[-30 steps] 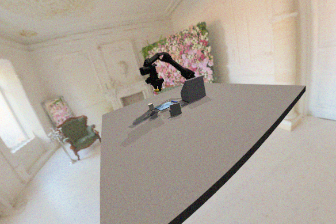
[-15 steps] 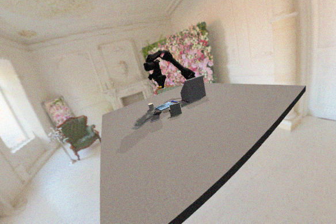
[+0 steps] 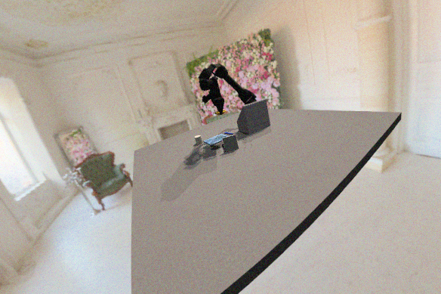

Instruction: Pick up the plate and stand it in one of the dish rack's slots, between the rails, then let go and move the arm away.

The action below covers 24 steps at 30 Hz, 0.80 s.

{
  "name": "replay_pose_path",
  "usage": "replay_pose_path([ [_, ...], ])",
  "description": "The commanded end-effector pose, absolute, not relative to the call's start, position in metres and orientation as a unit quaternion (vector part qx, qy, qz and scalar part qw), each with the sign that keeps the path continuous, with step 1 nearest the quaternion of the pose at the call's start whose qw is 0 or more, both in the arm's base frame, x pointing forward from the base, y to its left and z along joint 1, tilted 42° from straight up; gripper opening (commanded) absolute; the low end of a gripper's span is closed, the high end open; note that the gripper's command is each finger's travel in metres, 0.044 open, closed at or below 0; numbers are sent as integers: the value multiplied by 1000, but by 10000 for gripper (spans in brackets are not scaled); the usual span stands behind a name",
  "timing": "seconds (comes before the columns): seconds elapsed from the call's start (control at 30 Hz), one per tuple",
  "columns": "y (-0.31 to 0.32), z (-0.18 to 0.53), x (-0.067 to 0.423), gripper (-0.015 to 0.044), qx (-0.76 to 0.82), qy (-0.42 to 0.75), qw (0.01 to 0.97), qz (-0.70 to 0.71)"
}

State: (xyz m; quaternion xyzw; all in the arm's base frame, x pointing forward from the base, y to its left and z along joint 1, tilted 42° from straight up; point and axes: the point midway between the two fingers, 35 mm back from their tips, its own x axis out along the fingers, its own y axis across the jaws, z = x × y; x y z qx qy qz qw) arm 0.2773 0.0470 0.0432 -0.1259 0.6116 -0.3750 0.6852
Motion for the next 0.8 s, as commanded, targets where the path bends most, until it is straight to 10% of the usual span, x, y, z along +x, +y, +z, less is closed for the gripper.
replay_pose_path([
  [0.0, 46, 40, 275, 0, -119, 621, 682, -367],
  [0.77, 20, -14, 264, 0, -112, 770, 615, -125],
])
